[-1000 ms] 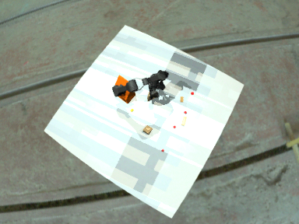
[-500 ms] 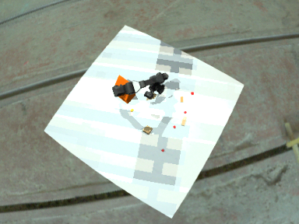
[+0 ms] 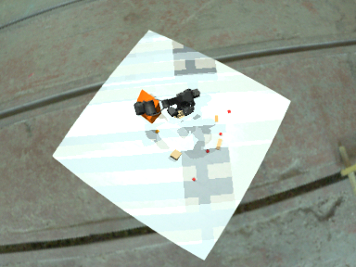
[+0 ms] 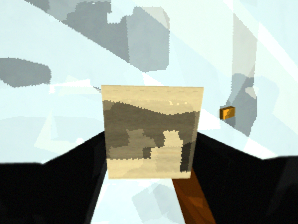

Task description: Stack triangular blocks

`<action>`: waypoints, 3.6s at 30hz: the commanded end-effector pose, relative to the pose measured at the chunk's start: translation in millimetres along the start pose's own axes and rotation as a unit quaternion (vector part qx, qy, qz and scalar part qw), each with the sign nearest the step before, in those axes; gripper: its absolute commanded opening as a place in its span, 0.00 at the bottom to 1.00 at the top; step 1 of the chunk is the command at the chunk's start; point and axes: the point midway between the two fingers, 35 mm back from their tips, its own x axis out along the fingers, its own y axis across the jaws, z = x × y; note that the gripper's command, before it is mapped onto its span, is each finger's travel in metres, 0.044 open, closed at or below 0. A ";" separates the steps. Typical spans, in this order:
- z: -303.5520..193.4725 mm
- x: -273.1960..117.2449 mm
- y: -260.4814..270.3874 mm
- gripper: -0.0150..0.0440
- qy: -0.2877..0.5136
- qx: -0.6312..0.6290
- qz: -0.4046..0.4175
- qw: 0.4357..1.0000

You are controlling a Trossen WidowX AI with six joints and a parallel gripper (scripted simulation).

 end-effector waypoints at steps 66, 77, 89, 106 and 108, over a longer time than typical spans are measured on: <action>114.0 -18.3 -54.2 0.25 0.113 0.539 0.088 0.830; 151.0 -16.9 -88.8 0.25 0.110 0.540 0.085 0.830; 173.5 -11.2 -116.8 0.25 0.107 0.541 0.082 0.830; 177.1 64.9 -128.2 0.25 0.105 0.542 0.080 0.830; 177.0 66.3 -128.5 0.25 0.105 0.542 0.080 0.830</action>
